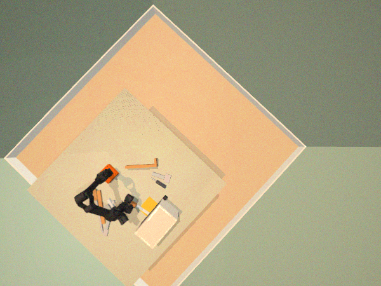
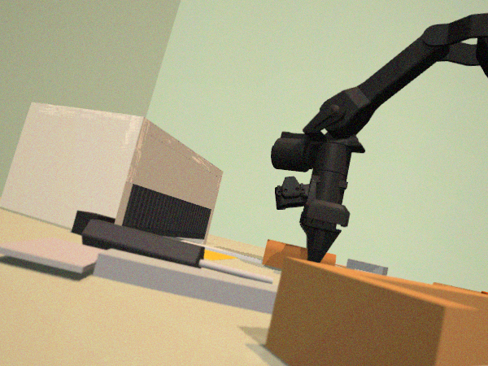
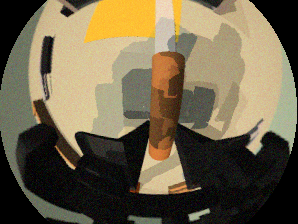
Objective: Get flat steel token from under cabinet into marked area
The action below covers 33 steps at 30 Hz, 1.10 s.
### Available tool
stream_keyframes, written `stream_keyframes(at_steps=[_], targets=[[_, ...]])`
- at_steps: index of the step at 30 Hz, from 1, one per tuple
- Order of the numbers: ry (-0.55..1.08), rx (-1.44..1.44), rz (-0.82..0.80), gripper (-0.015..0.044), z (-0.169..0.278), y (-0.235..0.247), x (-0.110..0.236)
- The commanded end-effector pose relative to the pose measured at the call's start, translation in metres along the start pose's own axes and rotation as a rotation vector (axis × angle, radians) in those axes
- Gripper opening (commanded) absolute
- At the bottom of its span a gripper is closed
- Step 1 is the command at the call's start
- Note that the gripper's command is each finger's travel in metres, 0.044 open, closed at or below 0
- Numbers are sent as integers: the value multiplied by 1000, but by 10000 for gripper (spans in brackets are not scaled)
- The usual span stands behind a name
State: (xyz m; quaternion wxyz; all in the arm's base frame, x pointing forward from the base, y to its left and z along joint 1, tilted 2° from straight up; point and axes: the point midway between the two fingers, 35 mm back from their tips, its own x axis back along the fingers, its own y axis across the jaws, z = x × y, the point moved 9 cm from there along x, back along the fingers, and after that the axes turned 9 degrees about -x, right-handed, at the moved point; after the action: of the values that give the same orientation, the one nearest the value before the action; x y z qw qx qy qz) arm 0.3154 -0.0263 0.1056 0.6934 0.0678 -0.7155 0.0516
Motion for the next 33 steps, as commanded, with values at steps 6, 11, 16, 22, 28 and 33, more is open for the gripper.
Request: stream_keyframes(at_steps=[6,11,16,22,28,33], targets=[[5,5,1,0,12,-2,-1],[5,4,1,0,18,-3,-1],[6,4,1,0,24,-5,-1],[7,4,1,0,32,-6,-1],[7,4,1,0,39,-7,-1],[8,4,2,0,46,-9,-1]])
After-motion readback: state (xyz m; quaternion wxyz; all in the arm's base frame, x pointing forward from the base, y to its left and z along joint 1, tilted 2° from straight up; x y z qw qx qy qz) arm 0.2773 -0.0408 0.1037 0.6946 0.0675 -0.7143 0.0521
